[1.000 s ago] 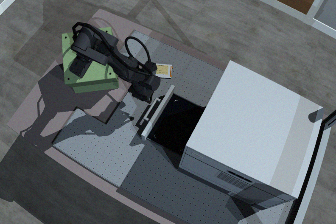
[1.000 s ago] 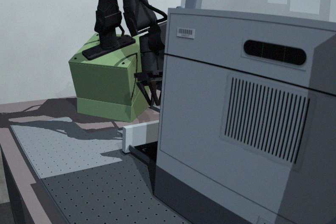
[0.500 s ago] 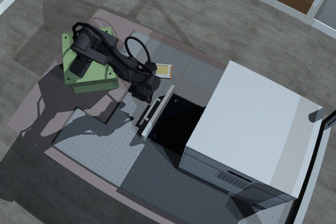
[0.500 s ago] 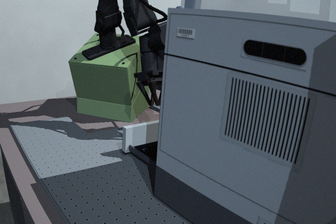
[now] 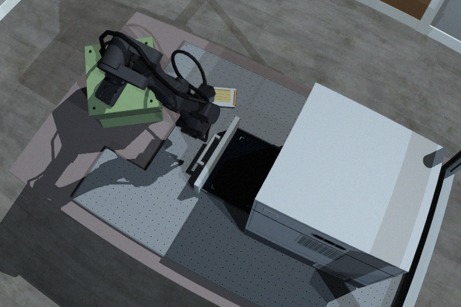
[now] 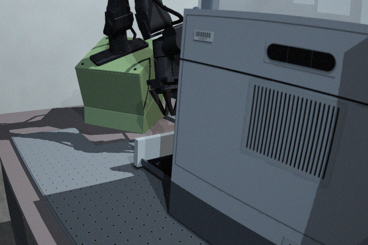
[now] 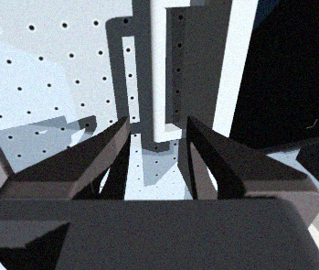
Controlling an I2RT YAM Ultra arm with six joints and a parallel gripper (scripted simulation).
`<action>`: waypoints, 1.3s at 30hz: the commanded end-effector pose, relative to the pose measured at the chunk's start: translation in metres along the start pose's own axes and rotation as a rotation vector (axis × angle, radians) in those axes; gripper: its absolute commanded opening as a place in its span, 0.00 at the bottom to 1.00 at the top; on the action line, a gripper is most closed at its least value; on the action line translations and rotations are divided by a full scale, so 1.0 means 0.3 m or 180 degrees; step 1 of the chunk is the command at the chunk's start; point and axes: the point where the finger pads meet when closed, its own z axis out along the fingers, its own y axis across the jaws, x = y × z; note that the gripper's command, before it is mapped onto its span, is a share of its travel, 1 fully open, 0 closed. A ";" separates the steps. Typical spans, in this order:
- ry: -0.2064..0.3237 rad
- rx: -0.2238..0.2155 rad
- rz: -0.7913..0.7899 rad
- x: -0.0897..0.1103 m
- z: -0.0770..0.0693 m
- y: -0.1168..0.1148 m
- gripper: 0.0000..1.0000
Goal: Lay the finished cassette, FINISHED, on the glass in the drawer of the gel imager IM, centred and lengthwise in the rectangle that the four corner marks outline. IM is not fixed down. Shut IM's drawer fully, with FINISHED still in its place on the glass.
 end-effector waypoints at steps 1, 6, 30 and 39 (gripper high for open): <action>-0.0019 -0.0053 -0.0029 -0.010 -0.015 0.031 0.35; -0.0019 -0.0053 -0.0029 -0.010 -0.015 0.031 0.35; 0.0060 -0.0123 0.0376 -0.032 -0.003 0.104 0.35; 0.0171 -0.0180 0.1229 -0.034 -0.003 0.062 0.35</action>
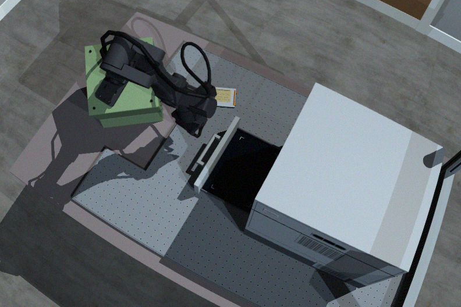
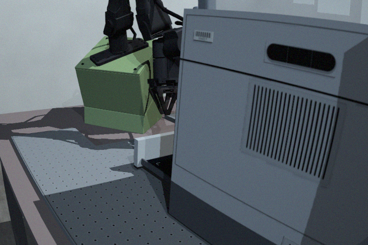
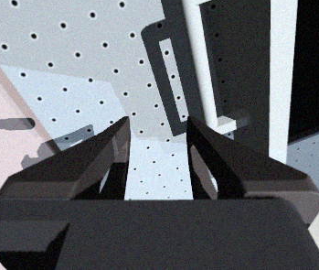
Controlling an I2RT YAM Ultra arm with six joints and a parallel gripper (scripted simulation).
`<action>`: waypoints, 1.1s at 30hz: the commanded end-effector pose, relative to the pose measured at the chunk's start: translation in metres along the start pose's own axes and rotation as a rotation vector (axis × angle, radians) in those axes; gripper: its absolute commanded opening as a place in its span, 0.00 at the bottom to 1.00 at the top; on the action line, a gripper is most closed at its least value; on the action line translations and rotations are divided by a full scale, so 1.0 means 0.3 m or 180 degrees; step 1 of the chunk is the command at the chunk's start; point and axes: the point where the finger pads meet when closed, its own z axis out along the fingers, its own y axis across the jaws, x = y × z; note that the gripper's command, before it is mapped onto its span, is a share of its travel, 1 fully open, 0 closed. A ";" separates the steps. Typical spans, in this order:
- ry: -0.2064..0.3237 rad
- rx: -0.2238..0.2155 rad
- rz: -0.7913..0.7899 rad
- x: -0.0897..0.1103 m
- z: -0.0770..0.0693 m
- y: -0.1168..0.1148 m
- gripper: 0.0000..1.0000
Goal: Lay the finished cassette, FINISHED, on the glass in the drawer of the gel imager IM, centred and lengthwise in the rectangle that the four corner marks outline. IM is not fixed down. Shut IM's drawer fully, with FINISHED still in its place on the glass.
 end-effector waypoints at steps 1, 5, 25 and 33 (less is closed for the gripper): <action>0.0061 -0.0011 0.0385 -0.017 -0.001 -0.035 0.35; 0.0114 -0.0064 0.0802 -0.017 -0.002 -0.035 0.35; 0.0334 -0.0348 0.2723 -0.012 0.002 -0.032 0.35; 0.0447 -0.0461 0.3564 -0.009 0.002 -0.033 0.35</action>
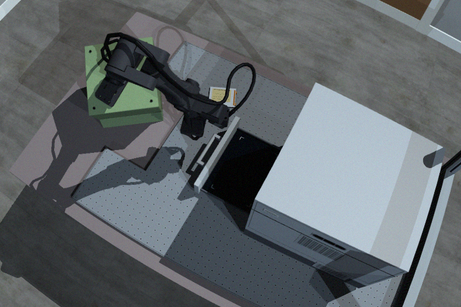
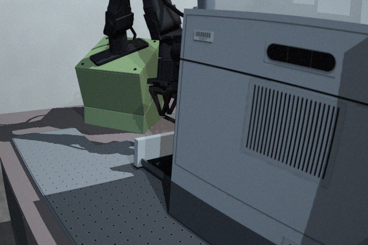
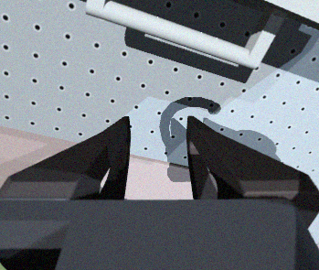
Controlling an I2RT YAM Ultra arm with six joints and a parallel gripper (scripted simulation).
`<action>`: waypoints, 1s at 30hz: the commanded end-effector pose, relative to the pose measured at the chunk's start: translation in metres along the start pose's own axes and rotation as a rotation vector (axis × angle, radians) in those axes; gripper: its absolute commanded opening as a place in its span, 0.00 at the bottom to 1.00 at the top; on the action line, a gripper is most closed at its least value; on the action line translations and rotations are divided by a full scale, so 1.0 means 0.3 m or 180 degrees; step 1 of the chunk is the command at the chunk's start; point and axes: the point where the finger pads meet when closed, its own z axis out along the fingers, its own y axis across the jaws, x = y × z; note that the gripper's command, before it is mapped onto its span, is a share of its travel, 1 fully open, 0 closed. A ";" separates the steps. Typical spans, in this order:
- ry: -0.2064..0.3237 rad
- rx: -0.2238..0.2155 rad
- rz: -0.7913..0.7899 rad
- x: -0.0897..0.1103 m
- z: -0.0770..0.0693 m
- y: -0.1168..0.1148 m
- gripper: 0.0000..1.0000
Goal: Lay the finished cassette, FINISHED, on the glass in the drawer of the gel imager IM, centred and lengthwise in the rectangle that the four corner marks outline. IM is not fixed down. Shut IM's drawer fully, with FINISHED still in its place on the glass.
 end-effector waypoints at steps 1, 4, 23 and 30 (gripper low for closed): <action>0.0103 -0.0091 0.0479 -0.016 -0.003 0.004 0.35; 0.0131 -0.0117 0.0686 -0.017 -0.003 0.004 0.35; 0.0076 -0.0129 0.0366 -0.063 0.004 0.104 0.35; 0.0055 -0.0143 -0.0330 -0.088 0.018 0.222 0.35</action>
